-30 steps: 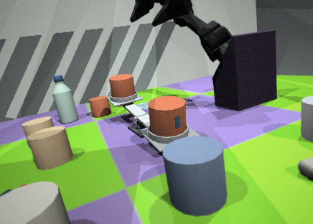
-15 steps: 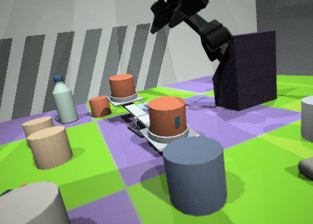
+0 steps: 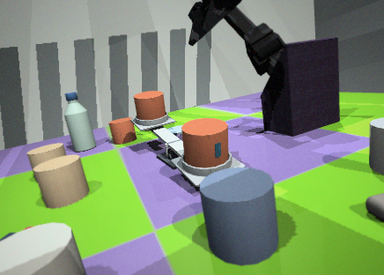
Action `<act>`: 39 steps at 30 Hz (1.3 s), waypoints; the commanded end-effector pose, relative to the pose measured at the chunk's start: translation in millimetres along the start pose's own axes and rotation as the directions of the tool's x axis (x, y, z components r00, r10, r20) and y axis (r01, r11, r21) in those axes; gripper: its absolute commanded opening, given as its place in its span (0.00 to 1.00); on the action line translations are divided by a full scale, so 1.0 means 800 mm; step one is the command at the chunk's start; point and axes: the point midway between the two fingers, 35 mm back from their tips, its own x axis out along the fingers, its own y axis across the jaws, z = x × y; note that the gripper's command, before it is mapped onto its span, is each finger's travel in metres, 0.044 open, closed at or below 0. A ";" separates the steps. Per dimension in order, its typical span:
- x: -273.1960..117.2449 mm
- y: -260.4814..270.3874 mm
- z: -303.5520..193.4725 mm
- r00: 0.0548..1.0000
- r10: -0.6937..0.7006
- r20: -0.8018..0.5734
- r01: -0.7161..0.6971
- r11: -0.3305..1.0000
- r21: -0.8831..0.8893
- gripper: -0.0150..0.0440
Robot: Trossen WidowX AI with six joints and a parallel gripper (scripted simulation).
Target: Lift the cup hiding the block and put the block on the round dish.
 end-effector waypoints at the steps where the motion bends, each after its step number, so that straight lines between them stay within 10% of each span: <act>1: 0.008 0.014 0.008 0.998 -0.014 -0.061 0.021 0.992 0.126 1.00; 19: 0.067 0.076 0.022 0.948 -0.072 -0.310 0.246 0.782 0.572 1.00; 39: 0.164 0.142 0.000 0.813 -0.108 -0.572 0.579 0.259 0.773 1.00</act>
